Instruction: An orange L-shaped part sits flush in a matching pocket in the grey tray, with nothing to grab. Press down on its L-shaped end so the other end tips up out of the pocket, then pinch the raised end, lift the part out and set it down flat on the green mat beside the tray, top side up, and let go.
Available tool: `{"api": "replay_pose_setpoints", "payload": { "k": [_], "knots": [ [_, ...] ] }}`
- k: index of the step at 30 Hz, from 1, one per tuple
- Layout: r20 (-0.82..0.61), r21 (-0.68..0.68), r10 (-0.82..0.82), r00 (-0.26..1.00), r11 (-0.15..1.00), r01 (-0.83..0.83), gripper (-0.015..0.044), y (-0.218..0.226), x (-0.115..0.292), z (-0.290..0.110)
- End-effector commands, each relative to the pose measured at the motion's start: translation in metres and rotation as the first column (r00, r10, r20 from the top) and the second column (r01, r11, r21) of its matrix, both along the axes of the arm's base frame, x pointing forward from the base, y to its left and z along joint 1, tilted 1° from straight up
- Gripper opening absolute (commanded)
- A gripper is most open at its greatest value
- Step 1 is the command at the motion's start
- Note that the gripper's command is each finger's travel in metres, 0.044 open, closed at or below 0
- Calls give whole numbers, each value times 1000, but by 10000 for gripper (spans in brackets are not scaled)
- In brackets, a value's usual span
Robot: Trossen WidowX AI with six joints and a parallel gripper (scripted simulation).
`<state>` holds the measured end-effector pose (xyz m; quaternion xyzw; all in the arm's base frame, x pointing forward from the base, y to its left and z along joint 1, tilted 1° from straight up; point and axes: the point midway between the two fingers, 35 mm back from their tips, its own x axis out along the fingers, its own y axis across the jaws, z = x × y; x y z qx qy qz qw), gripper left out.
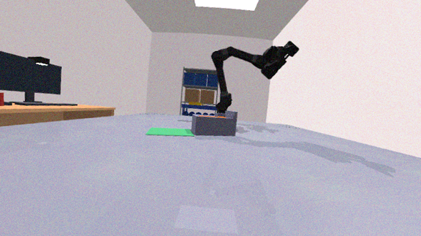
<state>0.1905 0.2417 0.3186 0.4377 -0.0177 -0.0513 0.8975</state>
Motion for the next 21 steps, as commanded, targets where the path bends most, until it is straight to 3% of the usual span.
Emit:
{"api": "replay_pose_setpoints", "payload": {
  "k": [1, 5, 9, 12, 15, 18, 21],
  "knots": [
    [-5, -17, 2, 1000, 1000, -2, 374, 0, 2, -1],
    [-52, -115, 32, 998, 993, -38, 269, 1, 20, -8],
    [-178, -376, 32, 983, 922, -98, 180, -8, 54, -27],
    [-333, -570, 5, 943, 795, -206, 180, -26, 84, -50],
    [-497, -674, -42, 867, 648, -355, 180, -53, 105, -75],
    [-661, -672, -90, 744, 512, -535, 180, -85, 116, -101],
    [-793, -587, -122, 597, 416, -695, 180, -115, 116, -122]
  ]
}}
